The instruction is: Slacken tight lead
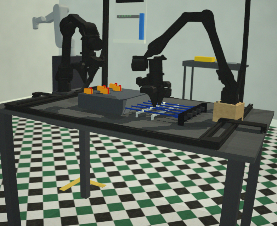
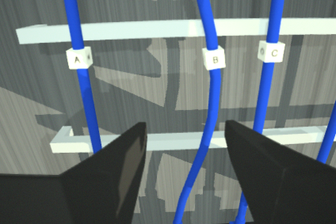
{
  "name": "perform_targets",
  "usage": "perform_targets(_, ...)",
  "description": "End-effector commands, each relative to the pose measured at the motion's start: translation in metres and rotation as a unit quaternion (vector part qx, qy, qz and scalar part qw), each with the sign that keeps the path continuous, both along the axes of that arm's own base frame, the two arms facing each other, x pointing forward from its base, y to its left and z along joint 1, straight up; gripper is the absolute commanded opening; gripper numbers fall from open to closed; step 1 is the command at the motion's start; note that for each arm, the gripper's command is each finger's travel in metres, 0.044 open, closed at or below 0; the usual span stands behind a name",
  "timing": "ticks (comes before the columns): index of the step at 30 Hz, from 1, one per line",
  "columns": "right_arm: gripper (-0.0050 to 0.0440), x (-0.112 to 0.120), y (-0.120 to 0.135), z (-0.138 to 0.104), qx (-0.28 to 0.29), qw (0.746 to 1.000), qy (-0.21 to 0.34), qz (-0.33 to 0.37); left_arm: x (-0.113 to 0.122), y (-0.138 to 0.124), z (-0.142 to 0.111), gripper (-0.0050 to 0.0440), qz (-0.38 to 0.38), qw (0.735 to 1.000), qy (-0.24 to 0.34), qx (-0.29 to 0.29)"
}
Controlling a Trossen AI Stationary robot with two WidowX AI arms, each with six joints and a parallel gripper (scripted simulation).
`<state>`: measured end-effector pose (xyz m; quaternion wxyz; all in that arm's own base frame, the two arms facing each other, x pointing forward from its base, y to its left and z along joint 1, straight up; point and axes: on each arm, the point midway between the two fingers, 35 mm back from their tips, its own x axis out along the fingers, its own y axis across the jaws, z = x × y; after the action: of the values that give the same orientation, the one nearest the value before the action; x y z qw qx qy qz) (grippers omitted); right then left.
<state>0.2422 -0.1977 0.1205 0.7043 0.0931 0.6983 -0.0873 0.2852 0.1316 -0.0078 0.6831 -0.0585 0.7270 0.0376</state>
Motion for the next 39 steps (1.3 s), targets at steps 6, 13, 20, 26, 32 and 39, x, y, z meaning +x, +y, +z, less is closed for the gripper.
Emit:
perform_targets(6, 0.0209, 0.003, -0.003, 0.005, -0.004, 1.0, 0.005, 0.002, 0.004, 0.002, 0.007, 0.0209, 0.0, 1.0, -0.011, 0.005)
perform_targets(13, 0.0209, 0.003, -0.003, -0.045, -0.004, 1.0, 0.005, 0.002, 0.004, 0.002, 0.007, 0.0209, 0.0, 1.0, -0.011, 0.005)
perform_targets(20, 0.0209, 0.003, -0.003, -0.045, -0.004, 1.0, 0.005, 0.002, 0.004, 0.002, 0.007, 0.0209, 0.0, 1.0, -0.011, 0.005)
perform_targets(26, 0.0209, 0.003, -0.003, -0.045, -0.004, 1.0, 0.005, 0.002, 0.004, 0.002, 0.007, 0.0209, 0.0, 1.0, -0.011, 0.005)
perform_targets(32, 0.0209, 0.003, -0.003, -0.045, -0.004, 1.0, 0.005, 0.002, 0.004, 0.002, 0.007, 0.0209, 0.0, 1.0, -0.011, 0.005)
perform_targets(39, 0.0209, 0.003, -0.003, -0.045, -0.004, 1.0, 0.005, 0.002, 0.004, 0.002, 0.007, 0.0209, 0.0, 1.0, -0.011, 0.005)
